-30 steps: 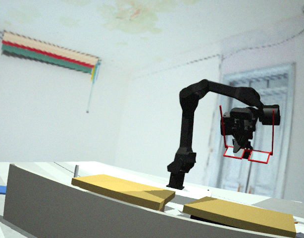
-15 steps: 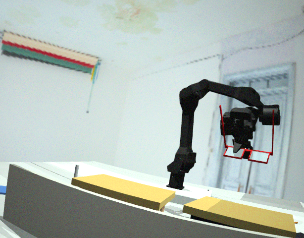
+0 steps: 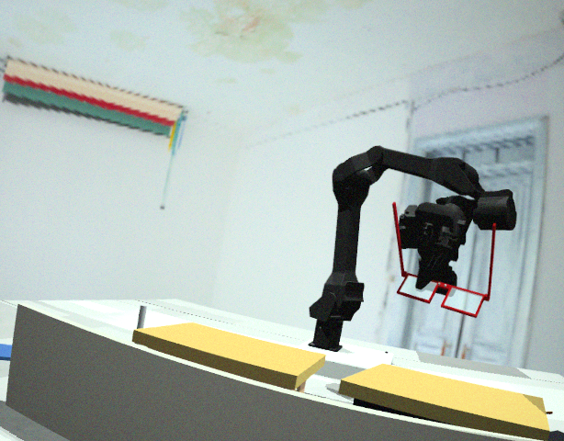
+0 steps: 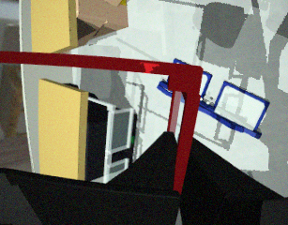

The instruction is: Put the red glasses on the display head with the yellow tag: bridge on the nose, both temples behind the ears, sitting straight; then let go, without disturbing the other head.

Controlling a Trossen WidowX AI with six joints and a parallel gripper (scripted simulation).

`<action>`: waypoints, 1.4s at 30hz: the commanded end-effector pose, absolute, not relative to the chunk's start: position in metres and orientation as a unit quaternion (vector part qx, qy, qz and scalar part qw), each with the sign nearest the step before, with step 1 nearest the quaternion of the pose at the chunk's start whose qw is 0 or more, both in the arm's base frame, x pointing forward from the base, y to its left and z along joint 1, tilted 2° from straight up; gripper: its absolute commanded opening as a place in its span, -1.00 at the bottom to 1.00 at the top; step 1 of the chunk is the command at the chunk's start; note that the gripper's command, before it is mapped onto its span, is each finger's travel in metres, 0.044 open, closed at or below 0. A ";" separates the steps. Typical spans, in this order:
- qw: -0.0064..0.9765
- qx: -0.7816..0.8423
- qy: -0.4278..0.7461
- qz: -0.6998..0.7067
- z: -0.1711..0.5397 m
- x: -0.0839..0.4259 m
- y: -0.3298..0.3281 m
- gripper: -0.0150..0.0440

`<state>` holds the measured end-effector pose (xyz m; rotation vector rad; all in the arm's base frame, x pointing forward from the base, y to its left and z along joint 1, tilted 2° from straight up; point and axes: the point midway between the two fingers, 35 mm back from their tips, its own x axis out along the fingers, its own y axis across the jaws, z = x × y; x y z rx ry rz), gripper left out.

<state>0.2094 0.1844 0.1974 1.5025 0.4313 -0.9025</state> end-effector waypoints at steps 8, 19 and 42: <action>0.625 0.598 0.223 -0.450 0.182 0.230 0.151 -0.49; 0.616 0.552 0.270 -0.493 0.169 0.245 0.116 -0.49; 0.570 0.499 0.385 -0.527 0.148 0.260 0.044 -0.49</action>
